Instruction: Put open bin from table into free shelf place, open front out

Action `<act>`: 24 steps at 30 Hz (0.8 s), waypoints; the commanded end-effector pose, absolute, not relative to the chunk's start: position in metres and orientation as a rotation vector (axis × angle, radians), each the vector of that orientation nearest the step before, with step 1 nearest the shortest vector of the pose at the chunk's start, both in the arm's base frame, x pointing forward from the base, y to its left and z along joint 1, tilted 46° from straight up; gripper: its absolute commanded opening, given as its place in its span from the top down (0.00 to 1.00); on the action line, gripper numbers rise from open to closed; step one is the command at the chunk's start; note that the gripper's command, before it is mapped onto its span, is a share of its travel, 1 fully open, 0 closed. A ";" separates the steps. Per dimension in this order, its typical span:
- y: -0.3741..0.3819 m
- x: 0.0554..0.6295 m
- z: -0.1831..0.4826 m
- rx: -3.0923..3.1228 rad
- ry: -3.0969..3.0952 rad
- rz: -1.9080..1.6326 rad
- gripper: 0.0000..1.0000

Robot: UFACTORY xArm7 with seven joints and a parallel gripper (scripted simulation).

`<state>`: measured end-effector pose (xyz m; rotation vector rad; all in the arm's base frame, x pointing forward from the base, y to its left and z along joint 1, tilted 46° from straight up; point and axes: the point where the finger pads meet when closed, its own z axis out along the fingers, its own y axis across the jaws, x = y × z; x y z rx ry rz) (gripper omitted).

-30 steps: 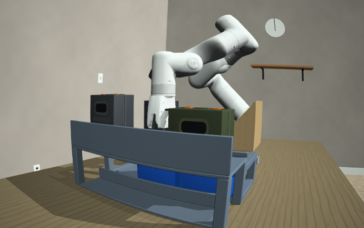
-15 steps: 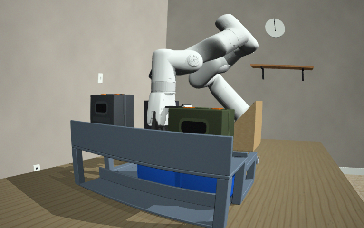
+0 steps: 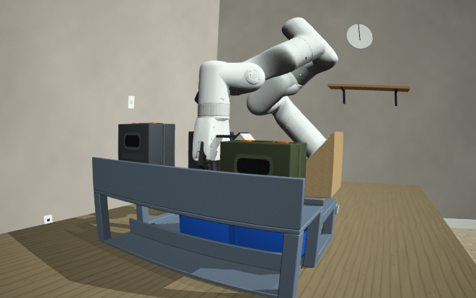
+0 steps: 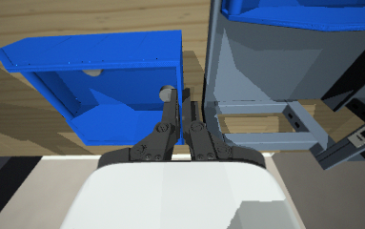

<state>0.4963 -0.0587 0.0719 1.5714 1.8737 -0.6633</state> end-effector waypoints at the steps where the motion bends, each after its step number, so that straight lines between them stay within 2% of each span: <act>1: -0.057 0.497 0.073 1.569 1.874 -0.659 1.00; 24: -0.049 0.496 0.082 1.569 1.874 -0.660 1.00</act>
